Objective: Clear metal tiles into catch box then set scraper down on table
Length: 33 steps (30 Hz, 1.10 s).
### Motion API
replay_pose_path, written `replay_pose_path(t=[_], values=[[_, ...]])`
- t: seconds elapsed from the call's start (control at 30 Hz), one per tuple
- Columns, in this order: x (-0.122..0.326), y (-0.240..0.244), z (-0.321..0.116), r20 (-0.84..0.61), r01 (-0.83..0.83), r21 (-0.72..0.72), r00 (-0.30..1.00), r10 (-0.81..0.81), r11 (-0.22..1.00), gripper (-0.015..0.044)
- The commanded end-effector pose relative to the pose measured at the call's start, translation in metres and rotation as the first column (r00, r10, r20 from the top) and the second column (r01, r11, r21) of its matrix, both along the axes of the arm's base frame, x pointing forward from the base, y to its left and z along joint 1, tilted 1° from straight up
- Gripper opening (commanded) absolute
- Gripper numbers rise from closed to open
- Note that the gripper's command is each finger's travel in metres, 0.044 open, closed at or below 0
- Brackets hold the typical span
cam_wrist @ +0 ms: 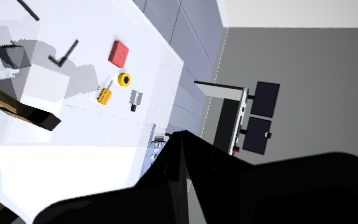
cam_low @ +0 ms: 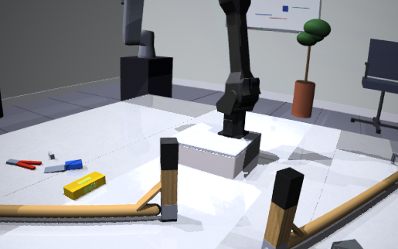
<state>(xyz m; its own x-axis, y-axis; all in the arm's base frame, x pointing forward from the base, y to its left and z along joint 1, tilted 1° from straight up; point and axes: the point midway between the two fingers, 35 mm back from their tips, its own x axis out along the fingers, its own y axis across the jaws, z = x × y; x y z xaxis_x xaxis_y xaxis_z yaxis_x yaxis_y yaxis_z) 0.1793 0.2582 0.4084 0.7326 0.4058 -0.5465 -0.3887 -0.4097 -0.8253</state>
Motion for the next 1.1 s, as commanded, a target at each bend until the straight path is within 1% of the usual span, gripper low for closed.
replay_pose_path(t=[0.0, 0.5, 1.07], values=[[0.008, 0.003, -0.012, -0.009, -0.020, -0.076, 1.000, 0.020, 0.997, 0.0000], [0.031, 0.004, -0.042, -0.047, -0.082, -0.256, 0.996, 0.072, 0.963, 0.0000], [0.057, -0.001, -0.076, -0.126, -0.173, -0.424, 0.983, 0.131, 0.889, 0.0000]])
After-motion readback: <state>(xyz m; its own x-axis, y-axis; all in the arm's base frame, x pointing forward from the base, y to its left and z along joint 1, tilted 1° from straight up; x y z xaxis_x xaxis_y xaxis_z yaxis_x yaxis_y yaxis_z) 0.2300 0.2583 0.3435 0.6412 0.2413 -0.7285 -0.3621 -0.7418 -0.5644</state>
